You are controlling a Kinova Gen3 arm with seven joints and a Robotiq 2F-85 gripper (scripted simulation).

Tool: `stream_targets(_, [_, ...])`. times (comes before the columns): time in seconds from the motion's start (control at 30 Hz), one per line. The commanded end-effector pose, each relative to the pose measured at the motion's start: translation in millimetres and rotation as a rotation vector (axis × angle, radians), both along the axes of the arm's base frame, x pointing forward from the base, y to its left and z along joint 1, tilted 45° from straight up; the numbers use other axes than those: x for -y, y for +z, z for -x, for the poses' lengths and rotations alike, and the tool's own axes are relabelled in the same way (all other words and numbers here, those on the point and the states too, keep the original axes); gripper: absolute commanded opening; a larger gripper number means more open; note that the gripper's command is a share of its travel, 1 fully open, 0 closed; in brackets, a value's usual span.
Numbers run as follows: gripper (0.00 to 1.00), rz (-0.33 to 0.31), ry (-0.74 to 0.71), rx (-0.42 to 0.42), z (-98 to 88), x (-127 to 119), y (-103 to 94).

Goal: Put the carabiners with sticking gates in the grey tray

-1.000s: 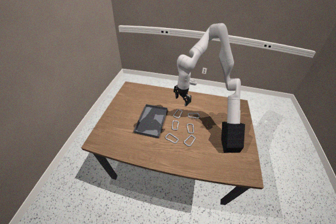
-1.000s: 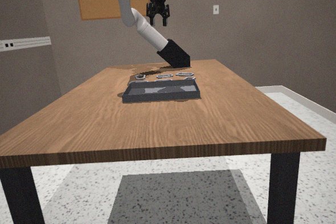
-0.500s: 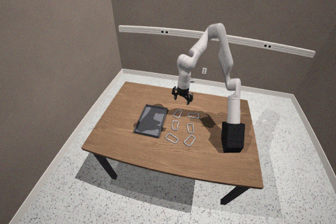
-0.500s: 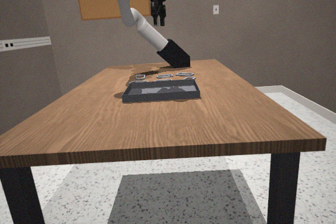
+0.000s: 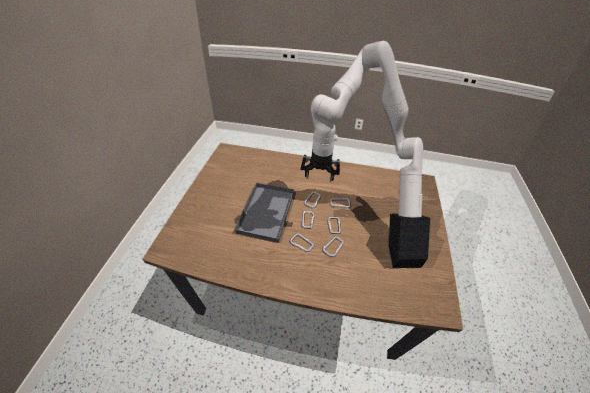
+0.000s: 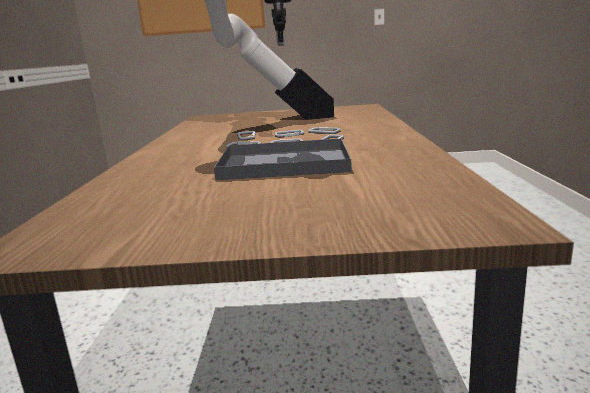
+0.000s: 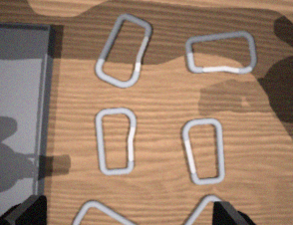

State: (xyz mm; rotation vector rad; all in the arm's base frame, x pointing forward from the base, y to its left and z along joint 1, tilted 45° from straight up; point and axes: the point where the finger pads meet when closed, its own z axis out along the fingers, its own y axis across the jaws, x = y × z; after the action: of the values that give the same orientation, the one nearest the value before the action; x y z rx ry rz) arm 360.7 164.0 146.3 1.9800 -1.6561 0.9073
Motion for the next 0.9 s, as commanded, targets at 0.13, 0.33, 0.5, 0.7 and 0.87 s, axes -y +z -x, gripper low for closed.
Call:
stream_targets(0.13, [1.00,0.019,0.075,-0.081,-0.6,-0.1,0.5])
stream_targets(0.33, [1.00,0.019,0.075,-0.081,-0.6,-0.1,0.5])
stream_targets(0.5, [1.00,0.019,0.075,-0.081,-0.6,-0.1,0.5])
stream_targets(0.7, [1.00,0.019,0.075,-0.081,16.8,39.3,-41.3])
stream_targets(0.87, [1.00,0.019,0.075,-0.081,16.8,39.3,-41.3])
